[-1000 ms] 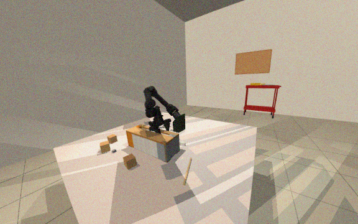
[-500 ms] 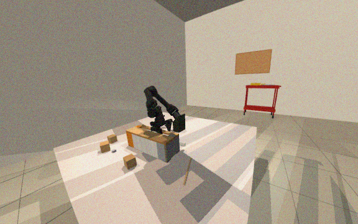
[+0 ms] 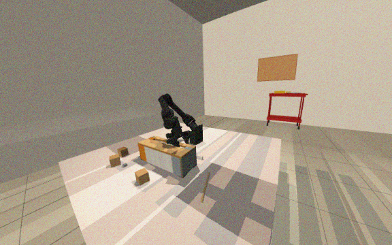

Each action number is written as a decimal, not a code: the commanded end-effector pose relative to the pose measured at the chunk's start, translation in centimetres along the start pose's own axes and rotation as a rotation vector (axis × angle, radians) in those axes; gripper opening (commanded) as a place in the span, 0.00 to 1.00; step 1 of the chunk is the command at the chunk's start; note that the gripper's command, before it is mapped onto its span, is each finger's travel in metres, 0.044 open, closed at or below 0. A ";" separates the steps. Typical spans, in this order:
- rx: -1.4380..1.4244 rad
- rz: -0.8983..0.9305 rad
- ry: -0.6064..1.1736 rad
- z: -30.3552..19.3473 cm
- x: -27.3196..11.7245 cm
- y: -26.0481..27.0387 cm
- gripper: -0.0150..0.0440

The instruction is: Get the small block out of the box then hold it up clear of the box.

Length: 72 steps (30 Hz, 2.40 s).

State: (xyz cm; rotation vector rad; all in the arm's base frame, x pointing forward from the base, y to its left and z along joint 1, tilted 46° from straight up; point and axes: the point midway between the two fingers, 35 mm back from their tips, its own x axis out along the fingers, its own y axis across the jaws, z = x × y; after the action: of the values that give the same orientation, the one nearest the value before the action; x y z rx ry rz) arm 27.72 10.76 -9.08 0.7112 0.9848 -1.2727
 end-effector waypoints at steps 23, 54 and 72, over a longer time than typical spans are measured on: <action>0.002 -0.001 0.007 -2.6 0.9 0.0 0.93; -1.019 0.032 -0.111 -6.4 -4.5 -0.9 0.74; -2.593 -0.167 -0.338 -8.2 -4.4 -2.3 0.74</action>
State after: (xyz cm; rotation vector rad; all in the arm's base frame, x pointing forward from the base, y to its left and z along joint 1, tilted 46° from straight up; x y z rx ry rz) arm 24.70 18.87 -8.02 -0.7622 1.4625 -0.1194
